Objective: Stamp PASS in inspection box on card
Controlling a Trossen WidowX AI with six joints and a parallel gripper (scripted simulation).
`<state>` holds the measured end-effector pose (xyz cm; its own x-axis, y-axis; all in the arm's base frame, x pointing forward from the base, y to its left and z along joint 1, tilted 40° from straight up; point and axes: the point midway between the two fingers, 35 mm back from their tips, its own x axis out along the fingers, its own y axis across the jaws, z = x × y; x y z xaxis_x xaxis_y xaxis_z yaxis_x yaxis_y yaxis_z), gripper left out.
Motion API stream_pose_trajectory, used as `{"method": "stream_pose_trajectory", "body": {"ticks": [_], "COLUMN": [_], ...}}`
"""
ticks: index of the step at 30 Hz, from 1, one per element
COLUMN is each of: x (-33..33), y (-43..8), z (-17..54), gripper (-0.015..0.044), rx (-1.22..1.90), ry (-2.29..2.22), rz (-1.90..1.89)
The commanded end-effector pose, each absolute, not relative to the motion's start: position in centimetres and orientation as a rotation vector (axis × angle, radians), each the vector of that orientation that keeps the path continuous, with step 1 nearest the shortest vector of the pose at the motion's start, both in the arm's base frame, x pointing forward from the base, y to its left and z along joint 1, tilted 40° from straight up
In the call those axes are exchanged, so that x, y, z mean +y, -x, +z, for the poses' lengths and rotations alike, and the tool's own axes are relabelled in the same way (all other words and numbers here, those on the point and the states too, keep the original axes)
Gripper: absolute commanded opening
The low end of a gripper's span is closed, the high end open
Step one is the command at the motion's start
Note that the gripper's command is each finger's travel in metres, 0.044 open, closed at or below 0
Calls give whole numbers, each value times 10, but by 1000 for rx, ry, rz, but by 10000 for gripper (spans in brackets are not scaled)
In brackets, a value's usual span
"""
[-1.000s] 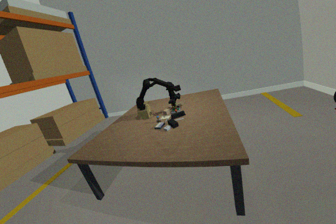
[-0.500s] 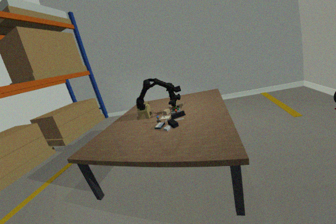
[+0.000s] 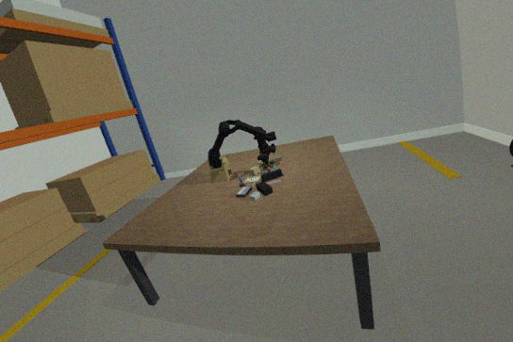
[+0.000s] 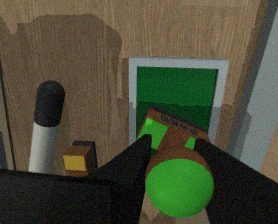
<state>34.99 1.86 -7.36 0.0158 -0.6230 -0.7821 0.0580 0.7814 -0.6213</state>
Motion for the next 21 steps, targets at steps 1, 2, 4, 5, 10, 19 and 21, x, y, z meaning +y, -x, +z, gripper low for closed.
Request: {"method": "stream_pose_trajectory", "body": {"ticks": [1,2,4,5,10,19,21], "x": [17,17,17,17,17,16,16], "y": [-350,-350,-350,-350,-350,-350,-350], "z": [-74,-74,-75,-75,-75,-76,-76], "gripper": [0,0,0,0,0,0,0], "rx": [1469,1469,1469,1469,1469,1469,1469], "ry": [491,491,491,491,491,491,491], "rz": [-564,-564,-564,-564,-564,-564,-564]}}
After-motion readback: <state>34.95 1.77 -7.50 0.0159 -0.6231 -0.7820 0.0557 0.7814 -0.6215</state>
